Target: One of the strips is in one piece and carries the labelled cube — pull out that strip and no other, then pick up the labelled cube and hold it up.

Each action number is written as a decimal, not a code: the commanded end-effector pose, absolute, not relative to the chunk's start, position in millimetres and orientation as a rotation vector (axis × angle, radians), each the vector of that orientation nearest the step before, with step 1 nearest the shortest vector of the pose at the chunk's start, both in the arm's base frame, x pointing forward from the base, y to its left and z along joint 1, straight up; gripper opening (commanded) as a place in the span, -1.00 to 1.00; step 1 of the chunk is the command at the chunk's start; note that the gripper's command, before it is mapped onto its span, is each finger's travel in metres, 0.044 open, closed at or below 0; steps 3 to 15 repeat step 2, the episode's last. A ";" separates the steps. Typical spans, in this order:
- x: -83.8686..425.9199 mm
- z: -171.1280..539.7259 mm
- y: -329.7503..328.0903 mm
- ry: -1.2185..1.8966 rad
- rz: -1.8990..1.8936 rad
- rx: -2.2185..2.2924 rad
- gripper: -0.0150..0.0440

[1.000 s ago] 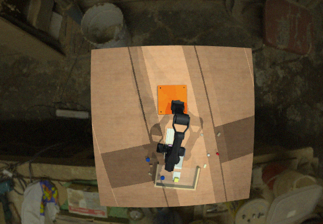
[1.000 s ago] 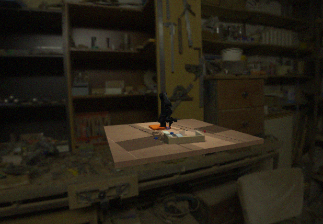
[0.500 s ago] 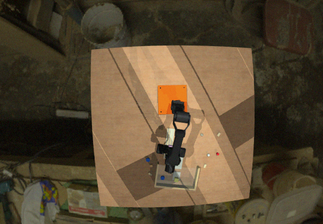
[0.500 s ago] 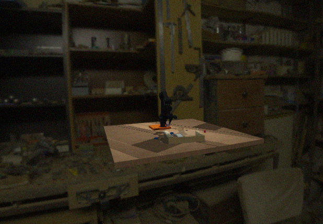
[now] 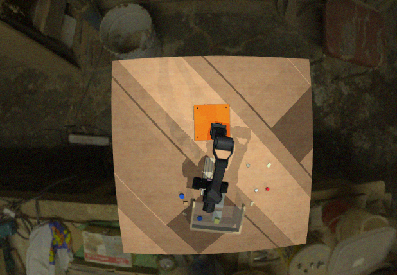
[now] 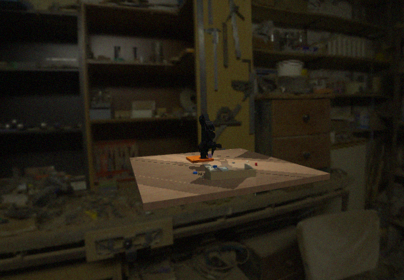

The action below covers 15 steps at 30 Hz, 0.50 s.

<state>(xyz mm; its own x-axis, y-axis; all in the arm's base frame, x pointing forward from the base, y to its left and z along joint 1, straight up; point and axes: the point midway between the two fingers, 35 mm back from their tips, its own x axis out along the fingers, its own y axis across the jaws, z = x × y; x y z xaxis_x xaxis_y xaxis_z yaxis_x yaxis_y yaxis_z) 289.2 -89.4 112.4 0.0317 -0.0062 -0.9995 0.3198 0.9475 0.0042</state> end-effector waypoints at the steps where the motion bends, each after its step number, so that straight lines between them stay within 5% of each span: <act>1: 289.1 113.4 -89.7 1.522 -0.260 0.253 -0.49; 15: 289.1 113.4 -89.7 1.522 -0.260 0.253 -0.49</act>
